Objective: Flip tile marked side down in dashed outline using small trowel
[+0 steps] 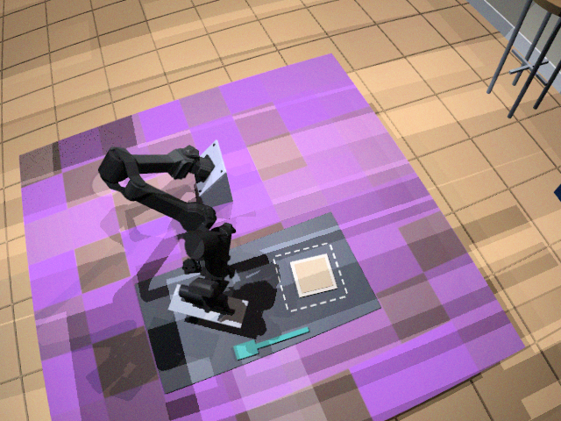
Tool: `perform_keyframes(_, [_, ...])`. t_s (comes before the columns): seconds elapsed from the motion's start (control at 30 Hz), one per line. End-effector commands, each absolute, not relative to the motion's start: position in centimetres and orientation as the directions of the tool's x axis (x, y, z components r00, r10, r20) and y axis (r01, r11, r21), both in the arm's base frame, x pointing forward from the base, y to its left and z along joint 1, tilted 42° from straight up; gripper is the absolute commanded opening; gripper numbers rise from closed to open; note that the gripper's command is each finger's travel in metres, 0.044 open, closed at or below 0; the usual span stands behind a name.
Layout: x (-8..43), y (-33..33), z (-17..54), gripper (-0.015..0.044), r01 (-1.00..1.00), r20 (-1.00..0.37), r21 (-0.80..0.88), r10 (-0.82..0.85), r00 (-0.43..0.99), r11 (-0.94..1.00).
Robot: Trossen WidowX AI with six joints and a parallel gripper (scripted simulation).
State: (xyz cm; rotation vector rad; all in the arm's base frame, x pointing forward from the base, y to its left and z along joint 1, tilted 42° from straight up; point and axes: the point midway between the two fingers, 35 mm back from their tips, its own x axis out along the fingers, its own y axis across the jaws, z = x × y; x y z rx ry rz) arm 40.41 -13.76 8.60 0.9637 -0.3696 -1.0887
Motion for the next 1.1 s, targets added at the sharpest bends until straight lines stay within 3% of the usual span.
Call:
perform_keyframes(0.0, [40.7, -15.6, 9.9, 0.0, 0.52, -0.132, 0.849, -0.91, 0.392, 0.101])
perform_keyframes(0.7, [37.3, -26.0, 14.2, 0.0, 0.134, 0.03, 0.991, -0.995, -0.092, 0.017])
perform_keyframes(1.07, [37.1, -26.8, 13.6, 0.0, 0.121, 0.032, 0.992, -0.994, -0.106, 0.019])
